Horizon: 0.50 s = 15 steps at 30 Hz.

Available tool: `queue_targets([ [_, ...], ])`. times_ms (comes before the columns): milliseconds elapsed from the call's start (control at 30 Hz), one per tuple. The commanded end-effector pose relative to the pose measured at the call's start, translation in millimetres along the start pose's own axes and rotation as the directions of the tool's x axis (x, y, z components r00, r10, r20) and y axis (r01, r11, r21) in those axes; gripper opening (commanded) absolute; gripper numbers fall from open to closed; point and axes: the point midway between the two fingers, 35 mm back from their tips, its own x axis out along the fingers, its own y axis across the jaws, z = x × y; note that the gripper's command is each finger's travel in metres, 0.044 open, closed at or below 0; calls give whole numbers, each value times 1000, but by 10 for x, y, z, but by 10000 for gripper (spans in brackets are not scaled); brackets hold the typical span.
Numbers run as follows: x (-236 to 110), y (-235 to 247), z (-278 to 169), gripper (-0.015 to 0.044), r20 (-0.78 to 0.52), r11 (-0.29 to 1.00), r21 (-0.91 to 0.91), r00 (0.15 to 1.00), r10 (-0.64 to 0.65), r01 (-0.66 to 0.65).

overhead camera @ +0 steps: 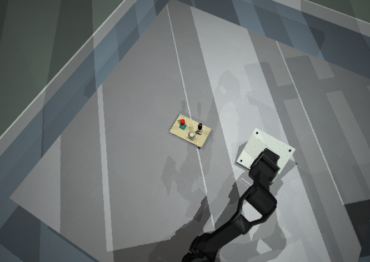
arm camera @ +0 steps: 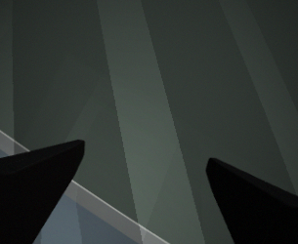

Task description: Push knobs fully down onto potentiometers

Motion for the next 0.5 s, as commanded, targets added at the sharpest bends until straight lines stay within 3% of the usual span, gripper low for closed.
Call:
queue_targets([
  [0, -3, -5, -9, 374, -5, 1000, -1, 1000, -1, 1],
  [467, -453, -554, -1019, 6, -404, 986, -165, 913, -59, -9],
])
